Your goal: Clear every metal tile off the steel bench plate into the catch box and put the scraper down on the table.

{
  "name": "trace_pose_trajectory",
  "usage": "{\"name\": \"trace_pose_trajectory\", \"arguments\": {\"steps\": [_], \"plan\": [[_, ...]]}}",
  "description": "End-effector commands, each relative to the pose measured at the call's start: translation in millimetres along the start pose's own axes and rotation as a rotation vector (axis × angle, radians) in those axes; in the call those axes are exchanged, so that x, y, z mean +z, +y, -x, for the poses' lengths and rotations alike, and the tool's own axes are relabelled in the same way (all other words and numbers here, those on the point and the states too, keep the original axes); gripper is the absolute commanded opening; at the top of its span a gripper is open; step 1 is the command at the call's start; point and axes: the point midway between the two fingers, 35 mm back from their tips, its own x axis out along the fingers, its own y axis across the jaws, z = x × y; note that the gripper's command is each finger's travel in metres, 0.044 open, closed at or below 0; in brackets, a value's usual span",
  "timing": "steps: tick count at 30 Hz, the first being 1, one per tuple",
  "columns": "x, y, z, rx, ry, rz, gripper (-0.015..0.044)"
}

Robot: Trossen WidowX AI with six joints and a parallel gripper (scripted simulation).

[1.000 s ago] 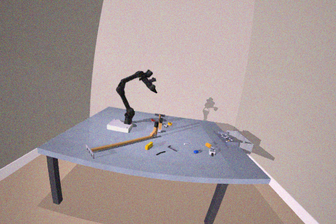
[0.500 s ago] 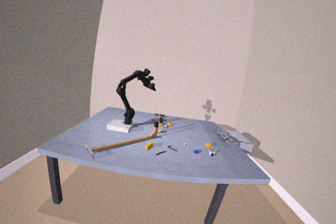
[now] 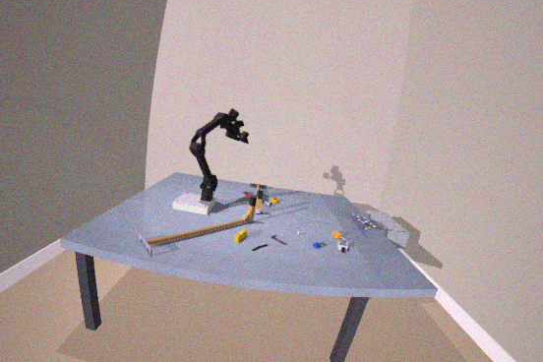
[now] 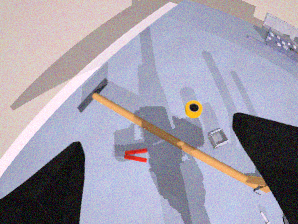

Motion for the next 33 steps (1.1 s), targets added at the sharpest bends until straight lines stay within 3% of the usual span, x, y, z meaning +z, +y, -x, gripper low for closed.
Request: {"name": "trace_pose_trajectory", "arguments": {"steps": [1,13,33], "plan": [[4.4,10.9,7.7,0.054,-0.03,0.041,0.044],[6.6,40.6,21.3,0.194,-0.071,0.149,0.044],[6.7,41.0,21.6,0.196,-0.072,0.15,0.044]]}}
